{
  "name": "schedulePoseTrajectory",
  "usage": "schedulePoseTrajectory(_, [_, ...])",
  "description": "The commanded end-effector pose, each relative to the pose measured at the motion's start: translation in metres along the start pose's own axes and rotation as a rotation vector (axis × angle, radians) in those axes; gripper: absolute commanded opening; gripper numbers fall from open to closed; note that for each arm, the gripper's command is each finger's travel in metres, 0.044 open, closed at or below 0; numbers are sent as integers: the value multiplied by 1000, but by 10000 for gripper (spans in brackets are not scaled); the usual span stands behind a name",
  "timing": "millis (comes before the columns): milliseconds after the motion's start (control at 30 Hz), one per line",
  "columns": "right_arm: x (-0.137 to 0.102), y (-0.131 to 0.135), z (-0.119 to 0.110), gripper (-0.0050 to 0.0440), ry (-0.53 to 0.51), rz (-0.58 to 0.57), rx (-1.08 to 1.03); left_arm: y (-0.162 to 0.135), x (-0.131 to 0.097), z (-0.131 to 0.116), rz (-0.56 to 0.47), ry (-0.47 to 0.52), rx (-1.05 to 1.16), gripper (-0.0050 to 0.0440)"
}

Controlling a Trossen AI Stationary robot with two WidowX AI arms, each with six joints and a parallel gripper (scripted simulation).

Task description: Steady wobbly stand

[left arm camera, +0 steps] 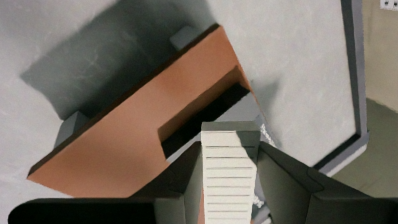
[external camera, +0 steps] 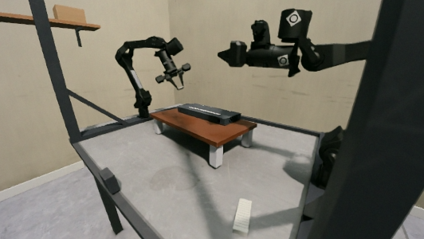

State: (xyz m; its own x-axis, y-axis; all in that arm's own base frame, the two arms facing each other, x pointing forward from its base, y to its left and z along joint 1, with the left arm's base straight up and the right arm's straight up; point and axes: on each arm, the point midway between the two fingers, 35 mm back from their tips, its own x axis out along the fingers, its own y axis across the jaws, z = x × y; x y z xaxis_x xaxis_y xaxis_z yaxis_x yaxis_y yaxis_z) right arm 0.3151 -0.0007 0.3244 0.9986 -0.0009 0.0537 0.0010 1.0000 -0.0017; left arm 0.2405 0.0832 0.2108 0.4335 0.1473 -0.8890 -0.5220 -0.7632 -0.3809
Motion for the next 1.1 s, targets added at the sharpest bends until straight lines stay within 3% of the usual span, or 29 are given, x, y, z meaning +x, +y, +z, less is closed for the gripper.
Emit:
schedulePoseTrajectory(0, [-3, 1, 19, 400, -48, 0, -1, -13, 9, 33, -2, -70, -165, -50])
schedulePoseTrajectory(133, [-3, 1, 19, 400, -48, 0, -1, -17, 15, 62, 5, -129, -311, -50])
schedulePoseTrajectory(200, [-3, 1, 19, 400, -48, 0, -1, -17, 15, 62, 5, -129, -311, -50])
schedulePoseTrajectory(467, [-3, 1, 19, 400, -48, 0, -1, -12, 26, 118, 40, -243, -597, -50])
schedulePoseTrajectory(500, [-3, 1, 19, 400, -48, 0, -1, 15, 51, 115, 173, -278, -560, -50])
schedulePoseTrajectory(533, [-3, 1, 19, 400, -48, 0, -1, 26, 61, 111, 217, -287, -509, -50])
schedulePoseTrajectory(567, [-3, 1, 19, 400, -48, 0, -1, 13, 53, 112, 151, -271, -507, -50])
schedulePoseTrajectory(767, [-3, 1, 19, 400, -48, 0, -1, 16, 58, 113, 163, -288, -511, -50])
schedulePoseTrajectory(1067, [-3, 1, 19, 400, -48, 0, -1, 38, 70, 118, 251, -328, -524, -50])
